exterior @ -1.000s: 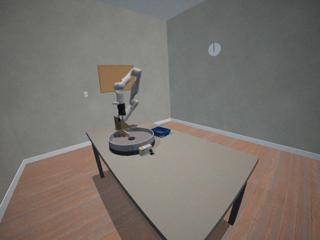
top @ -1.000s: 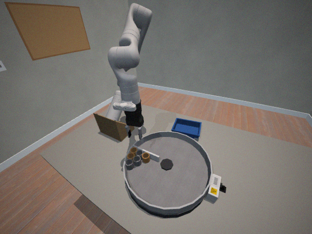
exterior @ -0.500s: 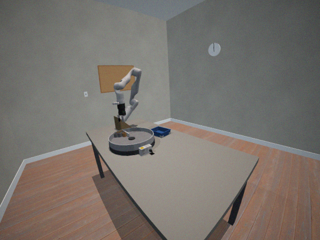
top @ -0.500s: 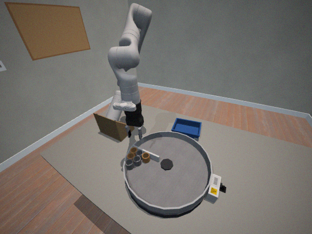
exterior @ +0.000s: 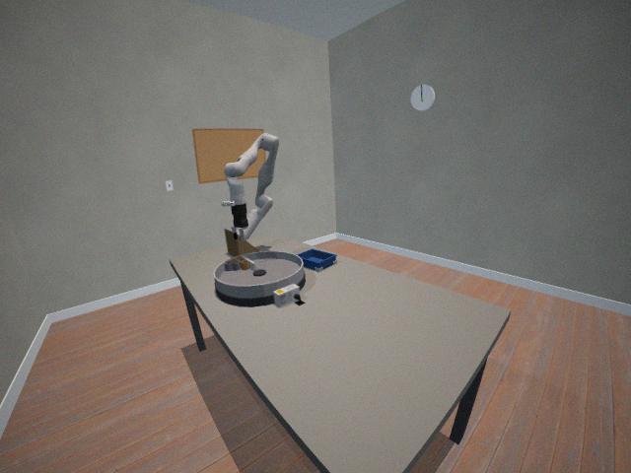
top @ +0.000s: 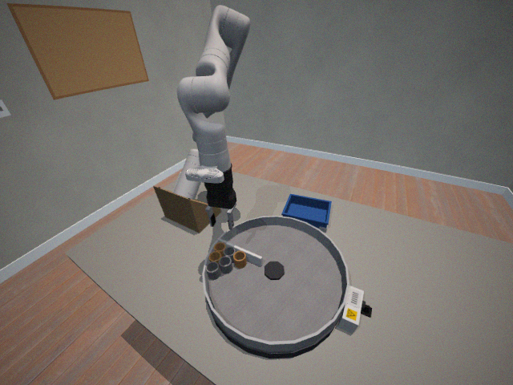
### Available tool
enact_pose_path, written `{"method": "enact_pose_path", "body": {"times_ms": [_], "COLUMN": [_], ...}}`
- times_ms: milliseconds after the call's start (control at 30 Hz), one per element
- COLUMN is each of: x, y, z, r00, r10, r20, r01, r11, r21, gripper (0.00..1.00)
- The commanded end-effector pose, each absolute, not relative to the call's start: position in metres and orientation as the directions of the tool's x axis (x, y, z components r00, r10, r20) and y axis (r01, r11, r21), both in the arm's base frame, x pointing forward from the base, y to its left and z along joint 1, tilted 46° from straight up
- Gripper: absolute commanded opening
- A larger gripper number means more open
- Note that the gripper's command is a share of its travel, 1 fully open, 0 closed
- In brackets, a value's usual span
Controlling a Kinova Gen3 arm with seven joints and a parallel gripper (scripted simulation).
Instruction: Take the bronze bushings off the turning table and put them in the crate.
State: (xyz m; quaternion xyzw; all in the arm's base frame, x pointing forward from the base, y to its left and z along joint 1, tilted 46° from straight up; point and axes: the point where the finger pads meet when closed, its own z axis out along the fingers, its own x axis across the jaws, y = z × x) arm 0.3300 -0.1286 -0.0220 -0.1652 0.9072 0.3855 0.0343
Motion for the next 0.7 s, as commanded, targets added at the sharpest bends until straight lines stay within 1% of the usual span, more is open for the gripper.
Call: {"method": "enact_pose_path", "body": {"times_ms": [0, 533, 567, 667], "x": [0.3303, 0.3303, 0.3313, 0.3343], "y": [-0.1294, -0.1294, -0.1288, -0.1268], "z": [-0.0217, -0.0217, -0.0224, -0.0244], "r00": [-0.943, -0.943, -0.926, -0.864], "r10": [-0.273, -0.273, -0.303, -0.391], "r20": [-0.190, -0.190, -0.223, -0.318], "r01": [-0.326, -0.326, -0.371, -0.500], "r11": [0.650, 0.650, 0.636, 0.586], "r21": [0.687, 0.687, 0.677, 0.638], "gripper": [1.00, 1.00, 0.34, 0.34]}}
